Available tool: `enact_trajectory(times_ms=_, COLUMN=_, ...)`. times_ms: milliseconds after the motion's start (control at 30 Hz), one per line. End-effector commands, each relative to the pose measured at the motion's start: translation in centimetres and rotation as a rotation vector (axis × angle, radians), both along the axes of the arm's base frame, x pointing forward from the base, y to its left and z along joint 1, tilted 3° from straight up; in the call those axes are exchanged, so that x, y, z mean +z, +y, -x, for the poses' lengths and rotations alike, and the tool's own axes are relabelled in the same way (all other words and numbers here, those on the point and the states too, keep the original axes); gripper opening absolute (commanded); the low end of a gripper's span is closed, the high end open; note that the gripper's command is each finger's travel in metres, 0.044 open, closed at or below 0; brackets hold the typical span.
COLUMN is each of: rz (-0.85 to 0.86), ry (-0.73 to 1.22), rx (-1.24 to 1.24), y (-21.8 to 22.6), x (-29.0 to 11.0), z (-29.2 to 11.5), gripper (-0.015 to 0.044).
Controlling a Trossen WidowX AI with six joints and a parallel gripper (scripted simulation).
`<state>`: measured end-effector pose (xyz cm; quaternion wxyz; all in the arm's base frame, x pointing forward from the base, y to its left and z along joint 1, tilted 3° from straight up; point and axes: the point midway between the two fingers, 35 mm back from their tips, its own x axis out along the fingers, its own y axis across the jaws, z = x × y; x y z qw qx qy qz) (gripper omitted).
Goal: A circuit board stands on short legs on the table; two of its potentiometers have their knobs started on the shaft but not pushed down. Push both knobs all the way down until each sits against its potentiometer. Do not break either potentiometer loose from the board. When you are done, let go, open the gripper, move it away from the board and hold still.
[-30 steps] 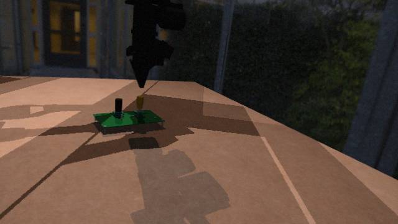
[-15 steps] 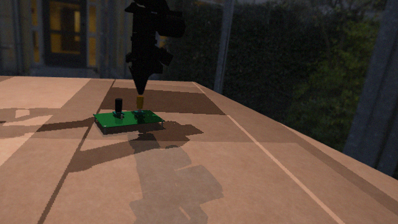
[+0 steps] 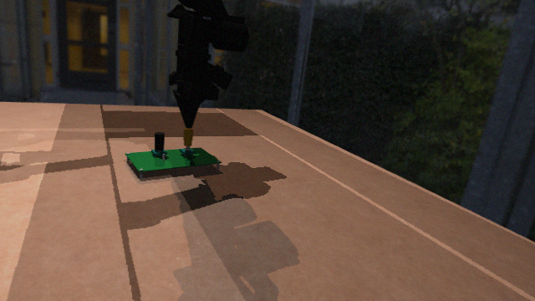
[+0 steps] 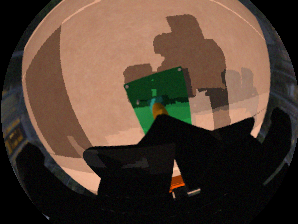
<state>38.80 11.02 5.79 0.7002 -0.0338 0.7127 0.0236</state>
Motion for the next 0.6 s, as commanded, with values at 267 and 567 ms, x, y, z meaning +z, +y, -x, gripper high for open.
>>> enact_trajectory(times_ms=267, rz=0.005, ry=0.001, rx=0.005, y=-0.10, x=-0.40, z=0.03, gripper=0.0000)
enact_trajectory(times_ms=567, rz=0.005, ry=0.001, rx=0.005, y=-0.10, x=-0.38, z=0.03, gripper=0.0000)
